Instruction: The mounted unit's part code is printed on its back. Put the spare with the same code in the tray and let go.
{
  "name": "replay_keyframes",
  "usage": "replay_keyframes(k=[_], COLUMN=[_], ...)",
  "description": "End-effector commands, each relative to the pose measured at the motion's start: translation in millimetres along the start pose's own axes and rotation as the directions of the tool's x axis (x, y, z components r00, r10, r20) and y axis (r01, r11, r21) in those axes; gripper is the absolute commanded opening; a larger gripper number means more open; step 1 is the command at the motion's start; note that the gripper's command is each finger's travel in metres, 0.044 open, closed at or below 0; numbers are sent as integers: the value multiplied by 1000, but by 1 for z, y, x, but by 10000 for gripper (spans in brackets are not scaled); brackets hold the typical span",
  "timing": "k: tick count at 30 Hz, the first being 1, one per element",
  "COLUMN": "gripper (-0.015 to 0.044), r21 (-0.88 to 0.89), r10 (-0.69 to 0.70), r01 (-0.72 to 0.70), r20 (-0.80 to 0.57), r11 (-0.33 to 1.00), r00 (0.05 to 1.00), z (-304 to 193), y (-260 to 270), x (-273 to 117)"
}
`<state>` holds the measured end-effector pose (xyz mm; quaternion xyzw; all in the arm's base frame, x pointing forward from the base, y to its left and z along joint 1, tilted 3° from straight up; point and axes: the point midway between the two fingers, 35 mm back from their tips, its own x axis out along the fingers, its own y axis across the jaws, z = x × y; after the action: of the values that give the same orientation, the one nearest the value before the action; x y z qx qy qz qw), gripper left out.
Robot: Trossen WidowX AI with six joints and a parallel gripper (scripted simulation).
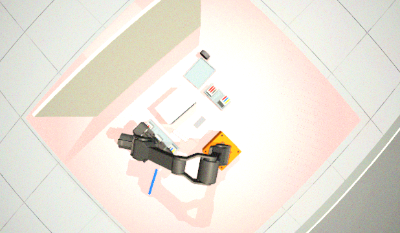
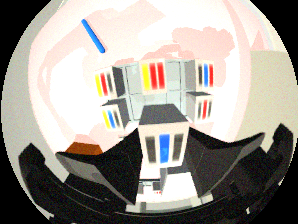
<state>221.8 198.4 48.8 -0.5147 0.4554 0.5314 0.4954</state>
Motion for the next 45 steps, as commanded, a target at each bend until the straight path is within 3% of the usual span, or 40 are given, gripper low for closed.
replay_keyframes(k=[1, 15, 30, 45], gripper=[0, 0, 0, 0], r21=[-5, 0, -5, 31], r10=[-12, -2, -12, -43], r01=[12, 2, 12, 42], r20=[3, 1, 3, 18], r11=[1000, 1000, 1000, 999], r00=[1000, 1000, 1000, 999], z=[0, 0, 9, -16], y=[-2, 0, 0, -29], x=[-8, -5, -80, -81])
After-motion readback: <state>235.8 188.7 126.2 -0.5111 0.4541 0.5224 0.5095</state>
